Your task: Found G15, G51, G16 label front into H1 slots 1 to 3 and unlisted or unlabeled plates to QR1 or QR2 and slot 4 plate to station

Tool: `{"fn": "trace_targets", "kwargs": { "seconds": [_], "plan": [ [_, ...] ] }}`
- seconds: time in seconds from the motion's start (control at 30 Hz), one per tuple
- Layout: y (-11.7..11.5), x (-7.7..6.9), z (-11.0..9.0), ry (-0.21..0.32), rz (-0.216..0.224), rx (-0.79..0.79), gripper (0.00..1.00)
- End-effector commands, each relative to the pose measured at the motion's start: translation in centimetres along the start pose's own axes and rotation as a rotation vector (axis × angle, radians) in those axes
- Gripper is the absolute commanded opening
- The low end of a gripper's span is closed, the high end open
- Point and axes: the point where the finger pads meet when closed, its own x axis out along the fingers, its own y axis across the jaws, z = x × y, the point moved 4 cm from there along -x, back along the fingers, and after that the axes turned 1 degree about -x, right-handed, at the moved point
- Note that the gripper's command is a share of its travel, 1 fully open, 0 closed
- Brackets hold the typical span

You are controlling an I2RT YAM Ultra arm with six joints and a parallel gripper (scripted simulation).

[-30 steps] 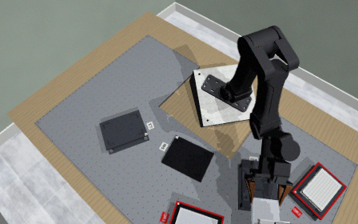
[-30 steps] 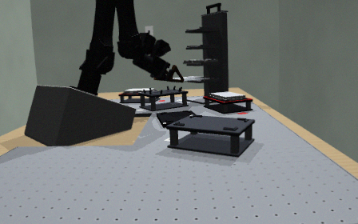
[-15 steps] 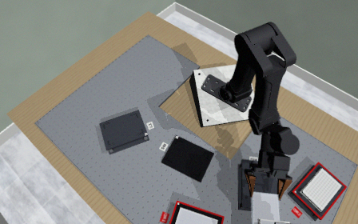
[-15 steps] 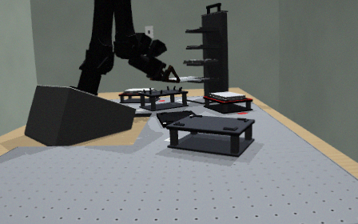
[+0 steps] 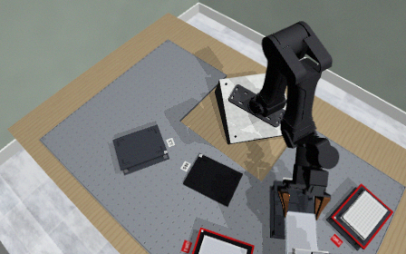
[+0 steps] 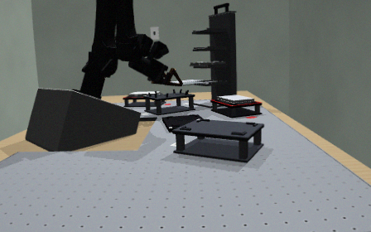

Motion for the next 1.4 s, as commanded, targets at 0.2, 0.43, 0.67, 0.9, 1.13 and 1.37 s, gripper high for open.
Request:
{"fn": "trace_targets", "kwargs": {
  "seconds": [0.2,0.43,0.67,0.9,1.13,1.37],
  "plan": [
    [0.0,-1.0,-0.3,-0.009,-0.008,0.005,0.86],
    [0.0,-1.5,-0.6,-0.009,-0.008,0.005,0.86],
    [0.0,-2.3,-1.1,-0.009,-0.008,0.005,0.86],
    [0.0,-2.8,-1.5,-0.008,-0.008,0.005,0.86],
    [0.0,-3.5,-2.2,-0.008,-0.008,0.005,0.86],
    [0.0,-4.2,-2.8,-0.008,-0.008,0.005,0.86]
  ]
}}
